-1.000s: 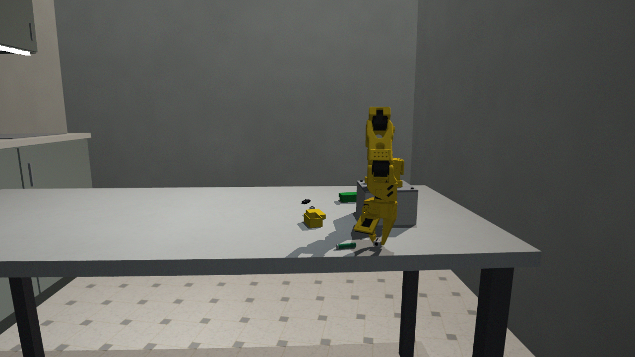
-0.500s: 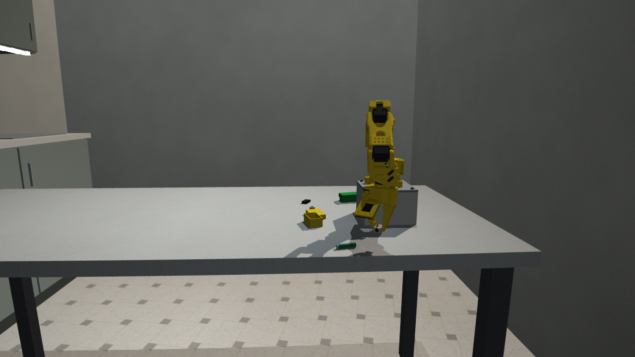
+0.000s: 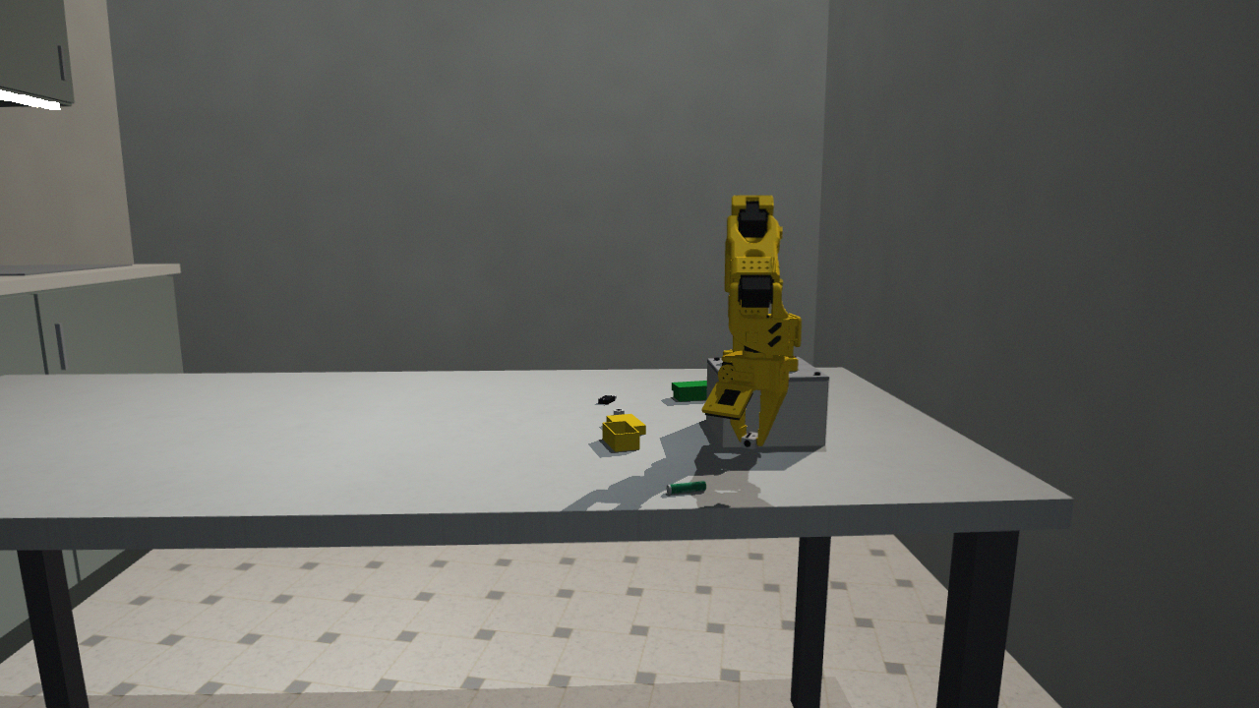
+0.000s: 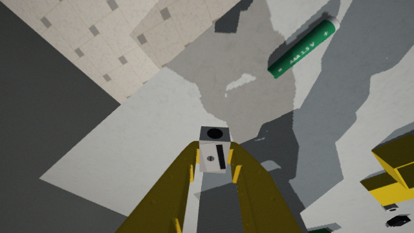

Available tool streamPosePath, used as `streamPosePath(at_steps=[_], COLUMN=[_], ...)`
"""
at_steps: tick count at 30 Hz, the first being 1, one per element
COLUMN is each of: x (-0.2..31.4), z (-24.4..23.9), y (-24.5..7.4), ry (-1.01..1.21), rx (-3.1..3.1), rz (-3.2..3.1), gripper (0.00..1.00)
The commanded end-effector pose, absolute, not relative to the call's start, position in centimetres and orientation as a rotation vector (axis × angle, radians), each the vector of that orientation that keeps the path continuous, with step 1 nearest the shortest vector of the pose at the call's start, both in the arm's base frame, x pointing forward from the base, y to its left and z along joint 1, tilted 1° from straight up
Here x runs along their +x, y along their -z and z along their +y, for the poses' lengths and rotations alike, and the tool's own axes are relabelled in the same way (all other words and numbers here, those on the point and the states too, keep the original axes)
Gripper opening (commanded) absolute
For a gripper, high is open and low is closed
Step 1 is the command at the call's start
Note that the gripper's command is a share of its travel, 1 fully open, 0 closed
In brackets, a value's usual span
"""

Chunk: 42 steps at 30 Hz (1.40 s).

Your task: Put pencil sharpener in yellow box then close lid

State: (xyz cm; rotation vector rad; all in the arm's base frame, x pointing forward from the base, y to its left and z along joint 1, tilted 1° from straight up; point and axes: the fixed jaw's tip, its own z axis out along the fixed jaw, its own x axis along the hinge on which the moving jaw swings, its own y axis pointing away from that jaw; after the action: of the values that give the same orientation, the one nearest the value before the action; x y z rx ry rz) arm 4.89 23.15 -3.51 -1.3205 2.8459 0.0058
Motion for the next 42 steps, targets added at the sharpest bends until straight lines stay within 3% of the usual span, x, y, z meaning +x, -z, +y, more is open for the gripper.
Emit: streamPosePath(at_steps=[1, 42], x=[4.81, 4.91], z=[22.97, 23.52], y=[3.2, 2.24], ry=[-0.004, -0.004], rx=[-1.324, -1.324], rz=[2.847, 2.847], gripper=[0.06, 0.06])
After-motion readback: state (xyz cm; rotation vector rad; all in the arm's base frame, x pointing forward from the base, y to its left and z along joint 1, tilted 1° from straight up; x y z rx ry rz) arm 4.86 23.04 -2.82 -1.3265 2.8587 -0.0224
